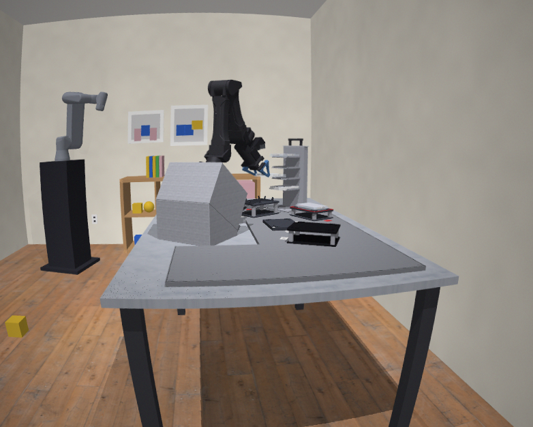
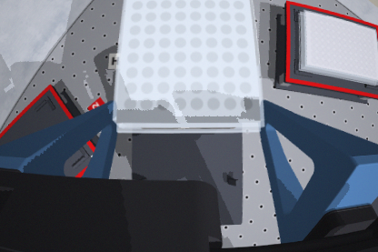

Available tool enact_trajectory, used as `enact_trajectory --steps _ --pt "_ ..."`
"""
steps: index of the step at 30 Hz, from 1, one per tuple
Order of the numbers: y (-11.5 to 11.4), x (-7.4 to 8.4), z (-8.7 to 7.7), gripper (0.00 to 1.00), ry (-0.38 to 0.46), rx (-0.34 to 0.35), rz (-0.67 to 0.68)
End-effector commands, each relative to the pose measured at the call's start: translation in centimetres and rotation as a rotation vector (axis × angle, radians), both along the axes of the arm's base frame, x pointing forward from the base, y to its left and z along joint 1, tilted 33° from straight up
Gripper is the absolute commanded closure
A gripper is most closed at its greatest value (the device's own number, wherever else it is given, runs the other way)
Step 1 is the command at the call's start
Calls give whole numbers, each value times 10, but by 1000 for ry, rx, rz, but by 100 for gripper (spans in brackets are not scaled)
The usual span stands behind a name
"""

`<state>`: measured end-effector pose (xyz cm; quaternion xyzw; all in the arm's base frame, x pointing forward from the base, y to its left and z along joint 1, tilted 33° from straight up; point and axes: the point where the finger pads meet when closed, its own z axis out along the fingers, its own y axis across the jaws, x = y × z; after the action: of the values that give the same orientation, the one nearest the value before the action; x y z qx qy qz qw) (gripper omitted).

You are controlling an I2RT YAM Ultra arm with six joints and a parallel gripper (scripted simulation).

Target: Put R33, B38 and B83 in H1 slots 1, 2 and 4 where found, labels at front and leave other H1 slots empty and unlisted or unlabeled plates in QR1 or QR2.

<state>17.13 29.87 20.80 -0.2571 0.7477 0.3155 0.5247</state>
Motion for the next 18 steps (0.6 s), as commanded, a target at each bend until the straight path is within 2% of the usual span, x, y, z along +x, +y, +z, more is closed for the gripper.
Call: enact_trajectory --steps 1,18 --pt "-1 5 30 14 -34 76 -15" --pt "2 5 29 14 -30 68 -7"
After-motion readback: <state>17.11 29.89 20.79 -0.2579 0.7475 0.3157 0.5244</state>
